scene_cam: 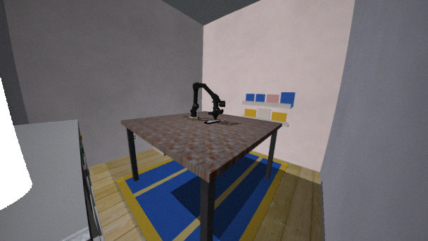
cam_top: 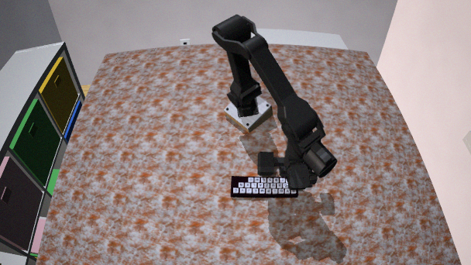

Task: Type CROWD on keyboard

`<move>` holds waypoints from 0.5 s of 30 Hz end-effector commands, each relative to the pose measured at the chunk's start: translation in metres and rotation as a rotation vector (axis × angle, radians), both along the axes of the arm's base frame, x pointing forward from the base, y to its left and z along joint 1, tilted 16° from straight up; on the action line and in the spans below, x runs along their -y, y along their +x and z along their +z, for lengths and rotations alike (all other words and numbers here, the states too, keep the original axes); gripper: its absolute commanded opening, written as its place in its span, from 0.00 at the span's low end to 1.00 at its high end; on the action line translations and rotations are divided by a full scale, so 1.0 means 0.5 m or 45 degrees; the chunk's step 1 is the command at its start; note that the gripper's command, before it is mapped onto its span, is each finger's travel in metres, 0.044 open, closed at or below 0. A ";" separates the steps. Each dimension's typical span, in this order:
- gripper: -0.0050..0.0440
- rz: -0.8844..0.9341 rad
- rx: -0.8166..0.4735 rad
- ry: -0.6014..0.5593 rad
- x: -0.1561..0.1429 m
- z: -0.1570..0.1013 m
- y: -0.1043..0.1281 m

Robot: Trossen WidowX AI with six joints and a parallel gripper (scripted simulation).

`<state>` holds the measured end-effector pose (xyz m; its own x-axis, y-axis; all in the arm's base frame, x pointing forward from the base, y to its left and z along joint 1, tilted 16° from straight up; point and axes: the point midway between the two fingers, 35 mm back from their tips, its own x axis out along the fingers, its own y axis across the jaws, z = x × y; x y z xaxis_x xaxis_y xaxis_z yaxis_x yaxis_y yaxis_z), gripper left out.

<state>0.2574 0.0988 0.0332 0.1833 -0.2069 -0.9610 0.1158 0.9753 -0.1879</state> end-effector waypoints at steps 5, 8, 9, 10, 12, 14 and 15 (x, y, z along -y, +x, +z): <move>0.10 0.002 -0.006 -0.006 0.002 -0.005 -0.001; 0.10 0.002 -0.006 -0.006 0.002 -0.005 -0.001; 0.10 0.002 -0.006 -0.006 0.002 -0.005 -0.001; 0.10 0.002 -0.006 -0.006 0.002 -0.005 -0.001; 0.10 0.002 -0.006 -0.006 0.002 -0.005 -0.001; 0.10 0.002 -0.006 -0.006 0.001 0.000 -0.002; 0.10 0.002 -0.006 -0.006 -0.002 0.012 -0.004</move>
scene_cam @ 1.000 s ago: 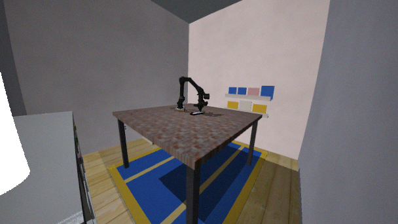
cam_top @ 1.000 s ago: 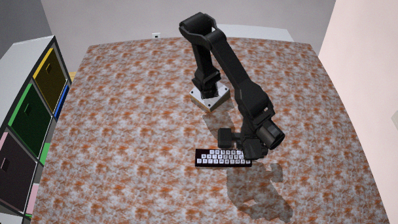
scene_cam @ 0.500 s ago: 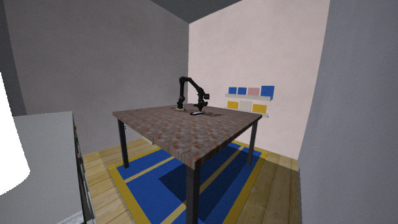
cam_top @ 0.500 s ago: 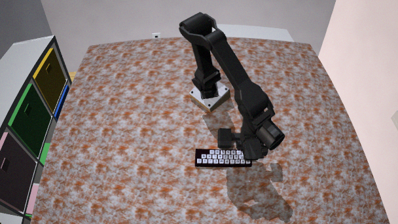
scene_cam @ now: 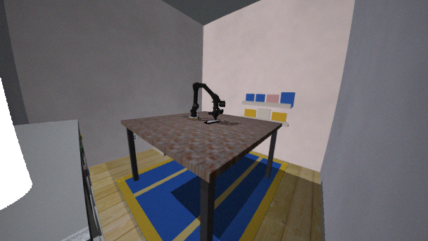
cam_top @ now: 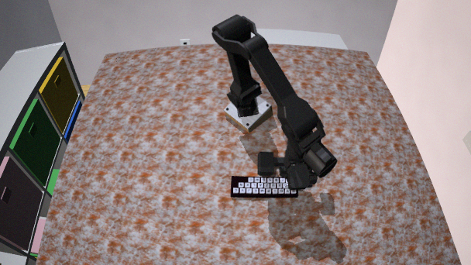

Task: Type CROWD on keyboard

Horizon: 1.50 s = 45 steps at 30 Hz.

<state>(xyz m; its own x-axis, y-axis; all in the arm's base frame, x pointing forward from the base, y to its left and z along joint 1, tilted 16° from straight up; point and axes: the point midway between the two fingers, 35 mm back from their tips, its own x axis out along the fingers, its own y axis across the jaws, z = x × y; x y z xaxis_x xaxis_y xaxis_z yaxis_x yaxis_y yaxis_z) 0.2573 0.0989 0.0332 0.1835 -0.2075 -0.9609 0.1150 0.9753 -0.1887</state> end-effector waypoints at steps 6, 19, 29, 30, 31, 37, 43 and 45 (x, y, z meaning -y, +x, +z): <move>0.10 0.001 -0.006 -0.006 -0.013 0.063 -0.014; 0.10 0.003 -0.018 -0.009 -0.007 0.058 -0.016; 0.10 0.001 -0.011 -0.002 0.162 0.098 -0.029; 0.10 0.001 -0.008 -0.004 0.180 0.102 -0.034; 0.10 0.001 -0.007 -0.005 0.190 0.104 -0.037; 0.10 0.001 -0.007 -0.005 0.193 0.102 -0.037; 0.10 0.001 -0.007 -0.005 0.199 0.075 -0.032; 0.10 0.001 -0.007 -0.005 0.199 0.075 -0.032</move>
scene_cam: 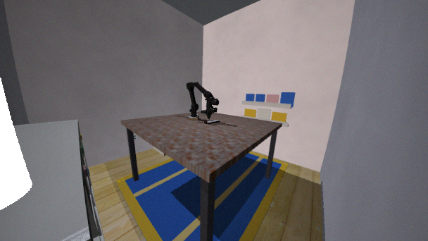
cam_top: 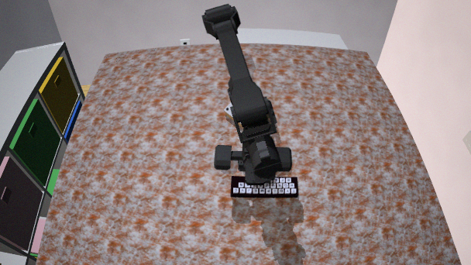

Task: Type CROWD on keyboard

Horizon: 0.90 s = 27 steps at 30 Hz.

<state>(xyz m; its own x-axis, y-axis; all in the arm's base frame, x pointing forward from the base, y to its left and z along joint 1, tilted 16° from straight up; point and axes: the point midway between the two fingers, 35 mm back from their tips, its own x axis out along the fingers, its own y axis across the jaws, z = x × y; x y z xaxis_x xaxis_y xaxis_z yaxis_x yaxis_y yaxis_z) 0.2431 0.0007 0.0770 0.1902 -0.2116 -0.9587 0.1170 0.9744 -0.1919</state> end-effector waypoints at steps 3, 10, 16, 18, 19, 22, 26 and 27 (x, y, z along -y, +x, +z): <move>0.10 0.001 -0.016 0.000 0.003 -0.017 -0.003; 0.10 0.001 -0.016 0.000 0.006 -0.031 0.000; 0.10 0.001 -0.016 0.000 0.010 -0.047 0.002; 0.10 0.001 -0.016 0.000 0.010 -0.047 0.002; 0.10 0.001 -0.016 0.000 0.010 -0.047 0.002; 0.10 0.001 -0.016 0.000 0.010 -0.047 0.002; 0.10 0.001 -0.016 0.000 0.010 -0.047 0.002; 0.10 0.001 -0.016 0.000 0.010 -0.047 0.002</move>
